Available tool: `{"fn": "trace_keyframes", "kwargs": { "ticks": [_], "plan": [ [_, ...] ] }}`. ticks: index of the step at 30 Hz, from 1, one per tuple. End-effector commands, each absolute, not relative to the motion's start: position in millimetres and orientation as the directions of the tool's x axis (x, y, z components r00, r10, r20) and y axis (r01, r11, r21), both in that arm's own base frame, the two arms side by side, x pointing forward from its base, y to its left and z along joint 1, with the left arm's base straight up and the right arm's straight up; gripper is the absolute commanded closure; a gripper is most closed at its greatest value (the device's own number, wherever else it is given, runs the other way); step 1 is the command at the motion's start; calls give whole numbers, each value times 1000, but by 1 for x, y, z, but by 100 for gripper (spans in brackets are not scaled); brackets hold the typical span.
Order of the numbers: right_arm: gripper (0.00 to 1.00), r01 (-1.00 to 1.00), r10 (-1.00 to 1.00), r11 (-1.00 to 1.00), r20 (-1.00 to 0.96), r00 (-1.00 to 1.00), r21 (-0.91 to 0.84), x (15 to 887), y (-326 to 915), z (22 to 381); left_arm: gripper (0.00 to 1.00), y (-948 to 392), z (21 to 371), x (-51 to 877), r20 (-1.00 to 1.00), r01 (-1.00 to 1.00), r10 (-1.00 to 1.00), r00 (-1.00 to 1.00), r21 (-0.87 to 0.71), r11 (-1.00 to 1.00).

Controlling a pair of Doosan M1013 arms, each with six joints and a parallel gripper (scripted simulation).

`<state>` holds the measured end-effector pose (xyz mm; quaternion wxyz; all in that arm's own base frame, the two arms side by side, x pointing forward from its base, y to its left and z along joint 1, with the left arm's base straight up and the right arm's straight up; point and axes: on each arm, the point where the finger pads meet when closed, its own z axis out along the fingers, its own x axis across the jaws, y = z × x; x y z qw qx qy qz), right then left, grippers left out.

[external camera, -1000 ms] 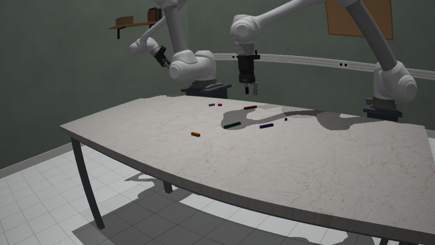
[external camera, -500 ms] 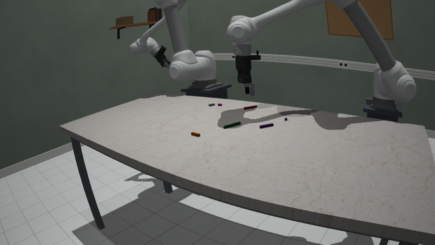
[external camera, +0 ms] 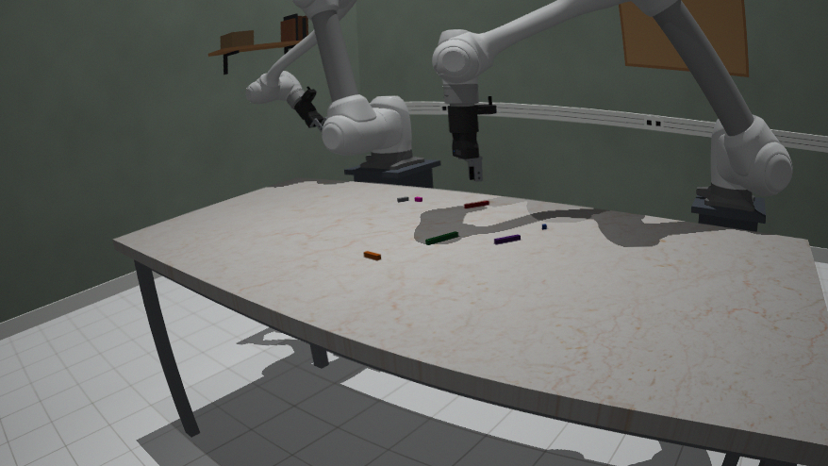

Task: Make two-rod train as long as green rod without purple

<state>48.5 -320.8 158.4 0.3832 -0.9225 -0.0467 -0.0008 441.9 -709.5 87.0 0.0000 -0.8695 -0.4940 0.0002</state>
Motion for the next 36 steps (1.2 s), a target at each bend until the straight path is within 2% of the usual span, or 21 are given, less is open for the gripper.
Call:
{"fn": "trace_keyframes", "kwargs": {
  "ticks": [1,17,36],
  "plan": [
    [0,87,85,-703,38,996,-706,49,-321,159,46,-710,88,442,-1,859,859,512,2,-512],
    [0,87,85,-703,38,996,-706,49,-321,159,46,-710,85,442,-1,859,859,512,2,-512],
    [0,87,85,-703,38,996,-706,49,-321,159,46,-710,62,442,-1,859,859,512,2,-512]
  ]
}}
